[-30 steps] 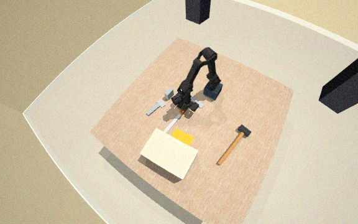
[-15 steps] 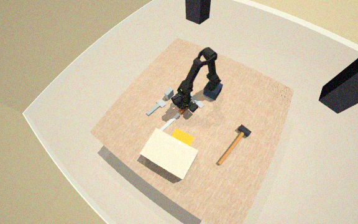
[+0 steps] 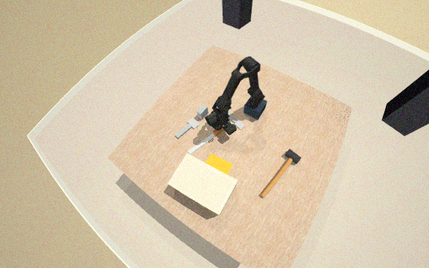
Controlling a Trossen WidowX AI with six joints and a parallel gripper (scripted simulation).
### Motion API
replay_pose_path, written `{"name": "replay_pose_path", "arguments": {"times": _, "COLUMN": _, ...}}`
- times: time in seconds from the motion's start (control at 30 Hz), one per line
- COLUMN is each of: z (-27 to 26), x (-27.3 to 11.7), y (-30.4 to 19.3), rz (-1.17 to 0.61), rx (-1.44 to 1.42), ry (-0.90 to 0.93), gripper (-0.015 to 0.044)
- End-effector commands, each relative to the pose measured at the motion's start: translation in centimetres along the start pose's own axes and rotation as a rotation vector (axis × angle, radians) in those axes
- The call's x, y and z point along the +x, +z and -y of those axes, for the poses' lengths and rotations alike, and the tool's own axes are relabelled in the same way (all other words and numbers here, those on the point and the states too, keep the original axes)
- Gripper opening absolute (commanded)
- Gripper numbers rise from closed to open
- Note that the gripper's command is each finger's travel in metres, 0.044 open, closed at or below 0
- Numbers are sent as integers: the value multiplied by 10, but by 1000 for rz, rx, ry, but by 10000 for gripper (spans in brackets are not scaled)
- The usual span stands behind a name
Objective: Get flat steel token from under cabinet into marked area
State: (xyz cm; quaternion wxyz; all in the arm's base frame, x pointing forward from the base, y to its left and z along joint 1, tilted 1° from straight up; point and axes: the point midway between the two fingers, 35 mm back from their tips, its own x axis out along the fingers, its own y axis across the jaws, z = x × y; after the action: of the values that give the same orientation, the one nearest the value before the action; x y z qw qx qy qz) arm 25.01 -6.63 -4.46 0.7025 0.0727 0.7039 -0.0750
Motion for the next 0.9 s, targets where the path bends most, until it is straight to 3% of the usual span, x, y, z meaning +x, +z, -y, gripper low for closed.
{"name": "replay_pose_path", "arguments": {"times": 0.0, "z": 2, "x": -1, "y": 1, "rz": 2, "rx": 42, "ry": -3, "gripper": 0}}
{"name": "replay_pose_path", "arguments": {"times": 0.87, "z": -10, "x": -1, "y": 1, "rz": 2, "rx": 167, "ry": -2, "gripper": 0}}
